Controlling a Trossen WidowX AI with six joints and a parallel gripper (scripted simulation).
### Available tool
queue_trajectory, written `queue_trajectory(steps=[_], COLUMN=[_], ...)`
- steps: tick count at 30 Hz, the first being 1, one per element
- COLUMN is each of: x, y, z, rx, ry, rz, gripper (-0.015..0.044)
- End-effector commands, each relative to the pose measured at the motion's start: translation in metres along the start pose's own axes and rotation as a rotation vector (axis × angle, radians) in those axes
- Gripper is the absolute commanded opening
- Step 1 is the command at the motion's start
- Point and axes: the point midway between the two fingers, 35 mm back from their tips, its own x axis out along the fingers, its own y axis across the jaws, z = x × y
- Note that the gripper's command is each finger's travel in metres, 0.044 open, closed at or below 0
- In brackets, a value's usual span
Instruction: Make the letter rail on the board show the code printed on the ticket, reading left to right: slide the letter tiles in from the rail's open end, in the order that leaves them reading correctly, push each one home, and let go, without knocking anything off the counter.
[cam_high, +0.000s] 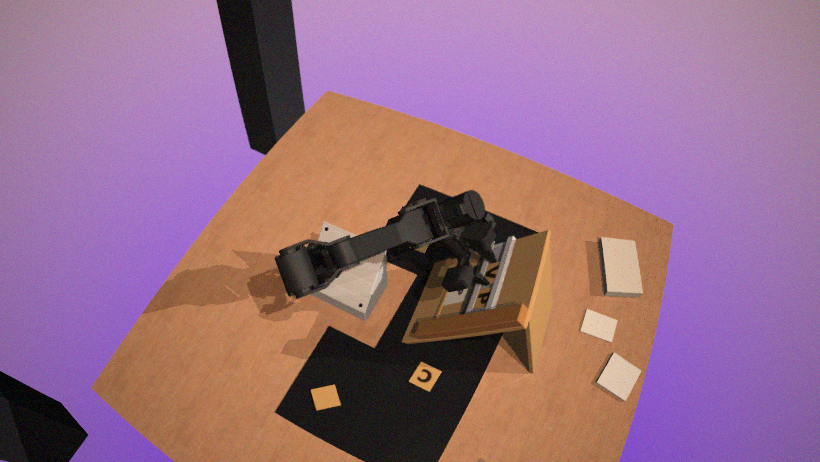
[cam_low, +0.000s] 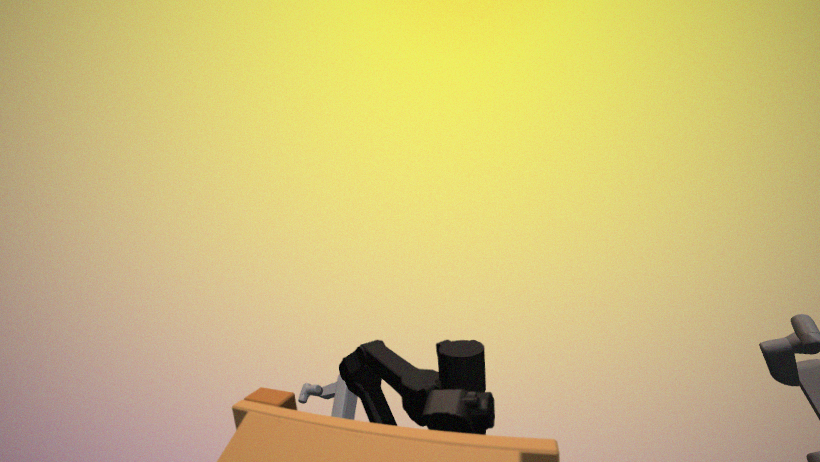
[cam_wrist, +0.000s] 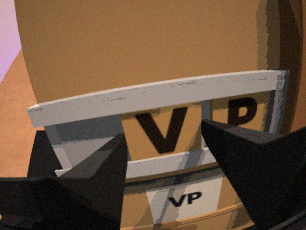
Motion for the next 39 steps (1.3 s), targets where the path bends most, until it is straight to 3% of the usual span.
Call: queue_trajectory(steps=[1, 39], x=[-0.007, -0.032], y=[0.0, 0.002], z=[0.0, -0.002], rx=[0.001, 0.001], ry=[-0.004, -0.002], rz=[0.002, 0.004], gripper=[0.0295, 0.0295])
